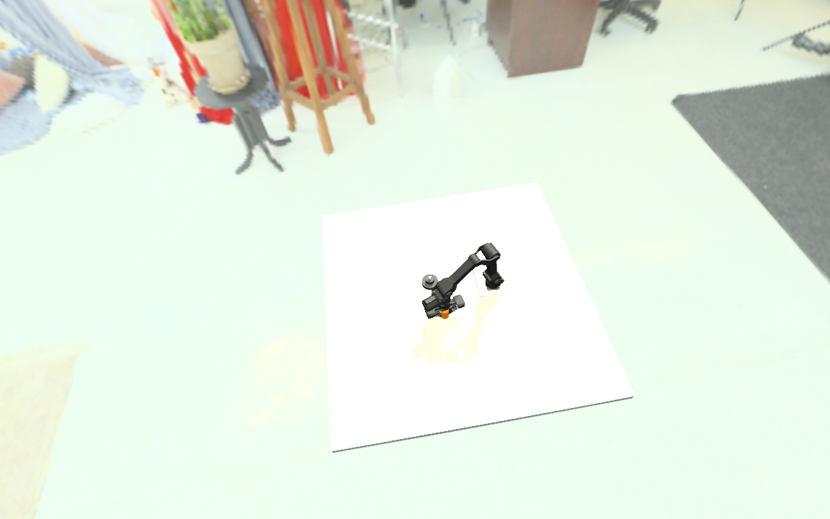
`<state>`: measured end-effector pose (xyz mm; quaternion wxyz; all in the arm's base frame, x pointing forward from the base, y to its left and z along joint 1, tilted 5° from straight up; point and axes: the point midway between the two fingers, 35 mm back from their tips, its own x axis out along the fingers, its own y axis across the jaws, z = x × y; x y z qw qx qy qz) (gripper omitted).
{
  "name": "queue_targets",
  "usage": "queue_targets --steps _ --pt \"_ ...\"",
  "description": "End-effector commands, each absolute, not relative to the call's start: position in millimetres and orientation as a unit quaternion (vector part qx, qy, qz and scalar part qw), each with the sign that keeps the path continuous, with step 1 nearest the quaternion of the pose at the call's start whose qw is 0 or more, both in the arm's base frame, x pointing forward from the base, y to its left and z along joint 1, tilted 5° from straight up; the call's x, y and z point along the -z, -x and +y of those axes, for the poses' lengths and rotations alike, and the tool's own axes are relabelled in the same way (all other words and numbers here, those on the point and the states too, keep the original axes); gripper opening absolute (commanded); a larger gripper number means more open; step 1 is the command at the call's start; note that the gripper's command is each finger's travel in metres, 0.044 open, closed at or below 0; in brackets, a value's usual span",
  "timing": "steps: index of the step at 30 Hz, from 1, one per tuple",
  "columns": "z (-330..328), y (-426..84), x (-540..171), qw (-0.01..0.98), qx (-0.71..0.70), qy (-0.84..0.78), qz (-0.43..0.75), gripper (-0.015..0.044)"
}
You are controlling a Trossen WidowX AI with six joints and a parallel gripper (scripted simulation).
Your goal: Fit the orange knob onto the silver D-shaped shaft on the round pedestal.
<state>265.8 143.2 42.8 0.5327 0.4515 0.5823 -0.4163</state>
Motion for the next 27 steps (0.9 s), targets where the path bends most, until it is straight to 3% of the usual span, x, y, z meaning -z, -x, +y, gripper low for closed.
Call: queue_targets --steps 1,27 --pt "143.7 -270.9 -58.3 0.535 0.415 -0.454 0.580 0.0000" --pt "132.0 -268.9 -180.7 0.535 0.415 -0.454 0.579 0.0000"
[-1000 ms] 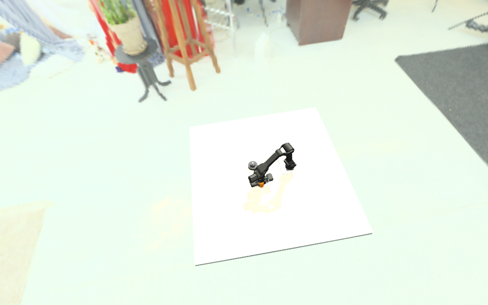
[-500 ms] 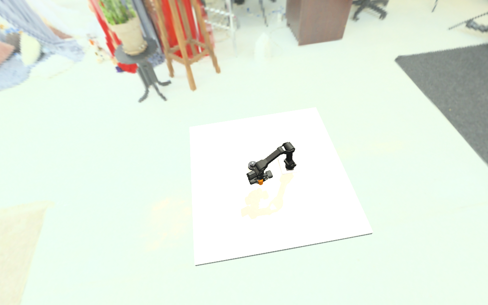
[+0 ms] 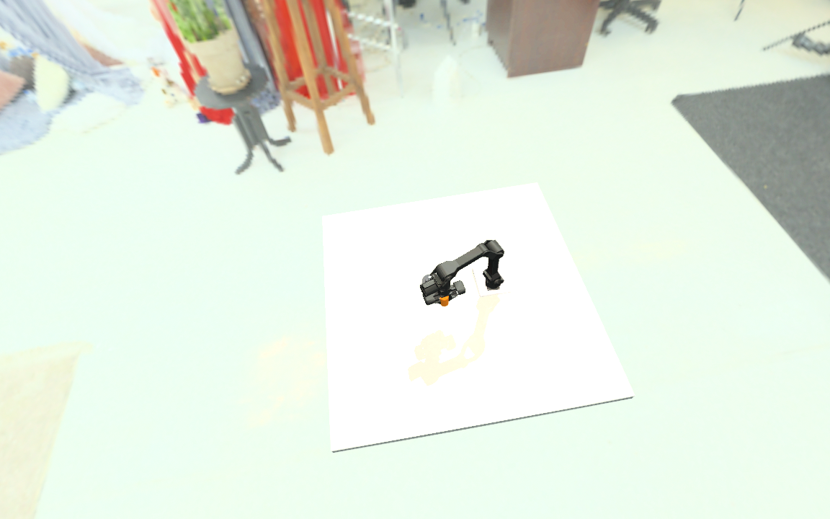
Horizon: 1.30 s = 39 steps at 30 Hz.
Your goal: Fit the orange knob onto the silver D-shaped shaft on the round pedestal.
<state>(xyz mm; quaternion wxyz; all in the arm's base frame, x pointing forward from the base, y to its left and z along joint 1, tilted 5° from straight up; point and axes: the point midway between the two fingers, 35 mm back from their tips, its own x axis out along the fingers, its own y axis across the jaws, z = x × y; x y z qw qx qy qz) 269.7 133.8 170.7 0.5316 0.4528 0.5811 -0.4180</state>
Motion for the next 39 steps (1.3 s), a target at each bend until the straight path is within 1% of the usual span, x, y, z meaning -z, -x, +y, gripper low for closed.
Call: queue_targets --steps 1,16,39 --pt "132.0 -268.9 -180.7 0.535 0.415 -0.454 0.579 0.0000" --pt "124.6 -263.7 -195.0 0.573 0.360 -0.511 0.530 0.0000" --pt "106.7 -252.5 -236.5 0.638 0.226 -0.613 0.406 0.0000"
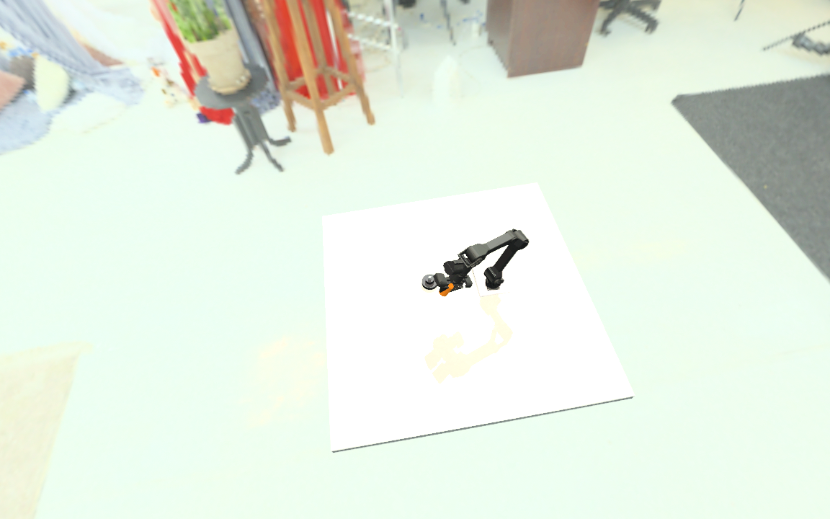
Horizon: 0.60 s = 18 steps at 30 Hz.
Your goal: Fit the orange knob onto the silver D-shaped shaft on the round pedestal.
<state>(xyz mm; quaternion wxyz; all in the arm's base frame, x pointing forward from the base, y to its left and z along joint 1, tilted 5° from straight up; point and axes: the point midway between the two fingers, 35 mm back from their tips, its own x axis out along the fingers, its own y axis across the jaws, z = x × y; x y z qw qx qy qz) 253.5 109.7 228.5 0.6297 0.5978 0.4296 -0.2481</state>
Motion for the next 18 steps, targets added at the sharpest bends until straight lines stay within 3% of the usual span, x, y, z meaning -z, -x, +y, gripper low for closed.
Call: queue_targets --steps 1,14,18 --pt "105.9 -252.0 -238.4 0.641 0.220 -0.618 0.400 0.0000" --pt "94.6 -244.6 -263.5 0.664 0.133 -0.666 0.313 0.0000" --pt "97.9 -246.2 -255.1 0.658 0.156 -0.655 0.338 0.0000"
